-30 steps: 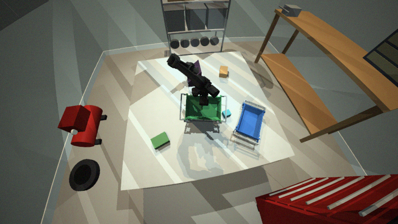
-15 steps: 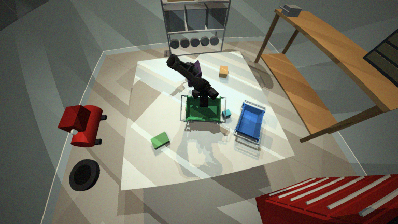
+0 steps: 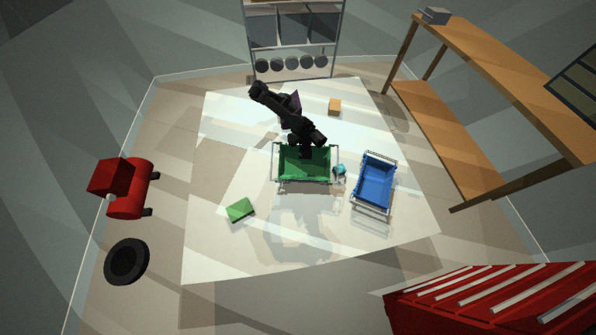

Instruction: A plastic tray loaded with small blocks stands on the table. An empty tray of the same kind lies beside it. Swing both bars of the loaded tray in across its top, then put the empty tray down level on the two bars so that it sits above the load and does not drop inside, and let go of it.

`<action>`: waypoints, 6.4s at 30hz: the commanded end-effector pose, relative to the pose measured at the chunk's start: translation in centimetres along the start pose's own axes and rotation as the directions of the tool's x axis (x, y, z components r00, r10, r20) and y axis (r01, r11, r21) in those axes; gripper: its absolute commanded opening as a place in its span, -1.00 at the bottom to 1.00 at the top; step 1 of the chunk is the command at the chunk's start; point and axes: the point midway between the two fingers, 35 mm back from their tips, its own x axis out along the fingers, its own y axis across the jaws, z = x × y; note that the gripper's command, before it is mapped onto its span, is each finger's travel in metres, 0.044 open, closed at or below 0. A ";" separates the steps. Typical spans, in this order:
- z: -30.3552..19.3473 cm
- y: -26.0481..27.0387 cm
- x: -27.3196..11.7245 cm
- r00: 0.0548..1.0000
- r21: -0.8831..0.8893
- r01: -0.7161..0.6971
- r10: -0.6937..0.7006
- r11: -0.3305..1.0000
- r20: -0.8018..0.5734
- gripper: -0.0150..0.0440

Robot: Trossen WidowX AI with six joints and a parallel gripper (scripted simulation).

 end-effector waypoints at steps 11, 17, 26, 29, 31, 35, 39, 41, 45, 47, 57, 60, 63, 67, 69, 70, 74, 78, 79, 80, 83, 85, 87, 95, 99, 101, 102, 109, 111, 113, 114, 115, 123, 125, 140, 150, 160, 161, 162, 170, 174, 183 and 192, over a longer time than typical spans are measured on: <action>0.0 -0.9 1.3 1.000 -0.001 0.001 -0.001 1.000 -0.004 -0.49; 0.0 -1.1 1.7 1.000 -0.001 0.001 -0.001 1.000 -0.004 -0.49; 0.0 -1.4 2.2 1.000 -0.001 0.001 -0.001 1.000 -0.004 -0.49; -0.1 -1.5 2.6 1.000 -0.002 0.001 -0.001 1.000 -0.004 -0.49; -0.1 -1.6 2.8 1.000 -0.002 0.001 -0.001 1.000 -0.004 -0.49; -0.1 -1.6 2.8 1.000 -0.002 0.001 -0.001 1.000 -0.004 -0.49; -0.1 -1.8 3.3 1.000 -0.002 0.001 -0.001 1.000 -0.004 -0.49; -0.1 -1.9 3.5 1.000 -0.002 0.001 -0.001 1.000 -0.004 -0.49; -0.1 -1.9 3.6 1.000 -0.002 0.001 -0.001 1.000 -0.004 -0.49; -0.1 -1.9 3.6 1.000 -0.002 0.001 -0.001 1.000 -0.004 -0.49; -0.2 -2.1 4.4 1.000 -0.002 0.001 -0.001 1.000 -0.003 -0.49; -0.2 -2.1 4.4 1.000 -0.002 0.001 -0.001 1.000 -0.003 -0.49; -0.2 -2.1 4.4 1.000 -0.002 0.001 -0.001 1.000 -0.003 -0.49; -0.2 -2.1 4.4 1.000 -0.002 0.001 -0.001 1.000 -0.003 -0.49; -0.2 -2.1 4.4 1.000 -0.002 0.001 -0.001 1.000 -0.003 -0.49; -0.2 -2.1 4.4 1.000 -0.002 0.001 -0.001 1.000 -0.003 -0.49; -0.2 -2.1 4.4 1.000 -0.002 0.001 -0.001 1.000 -0.003 -0.49; -0.2 -2.1 4.4 1.000 -0.002 0.001 -0.001 1.000 -0.003 -0.49; -0.2 -2.1 4.4 1.000 -0.002 0.001 -0.001 1.000 -0.003 -0.49; -0.2 -2.1 4.4 1.000 -0.002 0.001 -0.001 1.000 -0.003 -0.49; -0.2 -2.1 4.4 1.000 -0.002 0.001 -0.001 1.000 -0.003 -0.49; -0.2 -2.1 4.4 1.000 -0.002 0.001 -0.001 1.000 -0.003 -0.49; -0.2 -2.1 4.4 1.000 -0.002 0.001 -0.001 1.000 -0.003 -0.49; -0.2 -2.1 4.4 1.000 -0.002 0.001 -0.001 1.000 -0.003 -0.49; -0.2 -2.1 4.4 1.000 -0.002 0.001 -0.001 1.000 -0.003 -0.49; -0.2 -2.1 4.4 1.000 -0.002 0.001 -0.001 1.000 -0.003 -0.49; -0.2 -2.1 4.4 1.000 -0.002 0.001 -0.001 1.000 -0.003 -0.49; -0.2 -2.1 4.4 1.000 -0.002 0.001 -0.001 1.000 -0.003 -0.49; -0.2 -2.1 4.4 1.000 -0.002 0.001 -0.001 1.000 -0.003 -0.49; -0.2 -2.1 4.4 1.000 -0.002 0.001 -0.001 1.000 -0.003 -0.49; -0.2 -2.1 4.4 1.000 -0.002 0.001 -0.001 1.000 -0.003 -0.49; -0.2 -2.1 4.4 1.000 -0.002 0.001 -0.001 1.000 -0.003 -0.49; -0.2 -2.3 5.2 1.000 -0.001 0.000 0.000 1.000 -0.003 -0.49; -0.2 -2.3 5.2 1.000 -0.002 0.001 -0.001 1.000 -0.003 -0.49; -0.2 -2.3 5.2 1.000 -0.002 0.001 -0.001 1.000 -0.003 -0.49; -0.2 -2.3 5.2 1.000 -0.002 0.001 -0.001 1.000 -0.003 -0.49; -0.2 -2.3 5.2 1.000 -0.002 0.001 -0.001 1.000 -0.003 -0.49; -0.2 -2.3 5.2 1.000 -0.002 0.001 -0.001 1.000 -0.003 -0.49; -0.2 -2.3 5.2 1.000 -0.002 0.001 -0.001 1.000 -0.003 -0.49; -0.2 -2.3 5.2 1.000 -0.002 0.001 -0.001 1.000 -0.003 -0.49; -0.2 -2.3 5.2 1.000 -0.002 0.001 -0.001 1.000 -0.003 -0.49; -0.3 -2.2 5.1 1.000 0.001 -0.007 0.007 1.000 -0.003 -0.49; -0.2 -2.3 5.2 1.000 -0.002 0.001 -0.001 1.000 -0.003 -0.39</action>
